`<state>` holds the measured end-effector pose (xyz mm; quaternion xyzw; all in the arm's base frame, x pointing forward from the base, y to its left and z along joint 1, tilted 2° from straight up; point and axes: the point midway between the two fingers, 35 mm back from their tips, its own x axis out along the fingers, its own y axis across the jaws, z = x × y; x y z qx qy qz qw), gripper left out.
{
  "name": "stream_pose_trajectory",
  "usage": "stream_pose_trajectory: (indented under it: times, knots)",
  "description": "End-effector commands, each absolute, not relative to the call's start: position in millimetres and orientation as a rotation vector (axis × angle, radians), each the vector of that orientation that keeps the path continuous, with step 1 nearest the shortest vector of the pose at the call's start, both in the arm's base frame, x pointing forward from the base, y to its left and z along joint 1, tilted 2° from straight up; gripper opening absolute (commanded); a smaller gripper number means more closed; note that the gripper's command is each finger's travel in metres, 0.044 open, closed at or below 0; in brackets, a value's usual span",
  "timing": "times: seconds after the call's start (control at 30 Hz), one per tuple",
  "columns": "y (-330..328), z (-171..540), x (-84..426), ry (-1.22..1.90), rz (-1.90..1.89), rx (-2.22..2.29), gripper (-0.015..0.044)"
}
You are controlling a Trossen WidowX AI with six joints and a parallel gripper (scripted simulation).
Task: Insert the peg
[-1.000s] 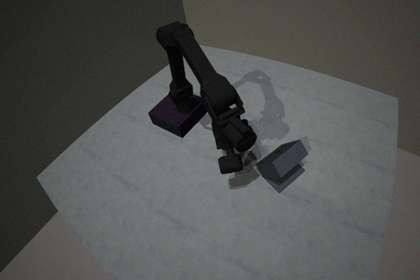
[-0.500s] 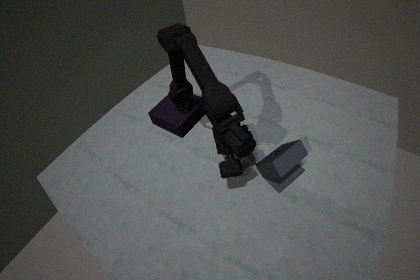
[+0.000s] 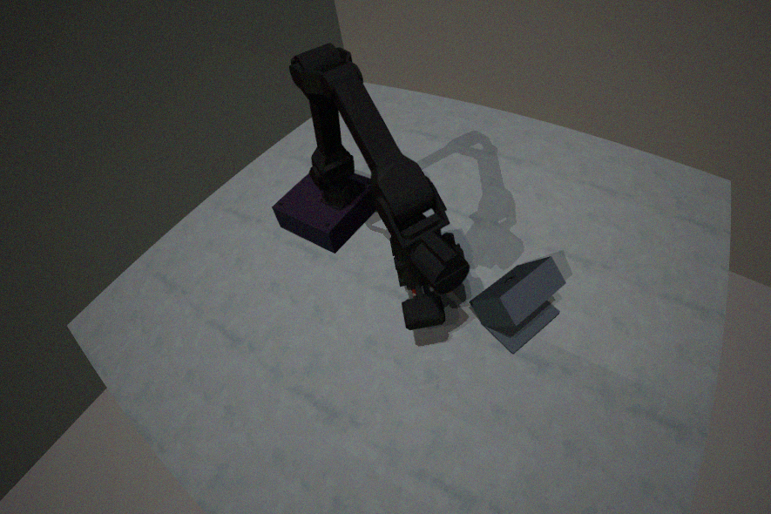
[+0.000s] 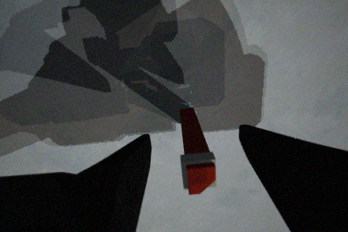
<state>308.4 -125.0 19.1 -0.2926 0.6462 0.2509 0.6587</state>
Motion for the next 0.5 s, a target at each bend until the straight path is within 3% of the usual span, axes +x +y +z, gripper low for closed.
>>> stream_pose_trajectory:
  times: [0.0, 0.17, 0.47]
  knots:
    - [-125.0, 19.4, 308.6, 1.463, 0.568, -0.662, 0.0204]
    - [-125.0, 19.4, 308.6, 1.463, 0.568, -0.662, 0.0073]
    - [-125.0, 19.4, 308.6, 1.463, 0.568, -0.662, 0.0012]
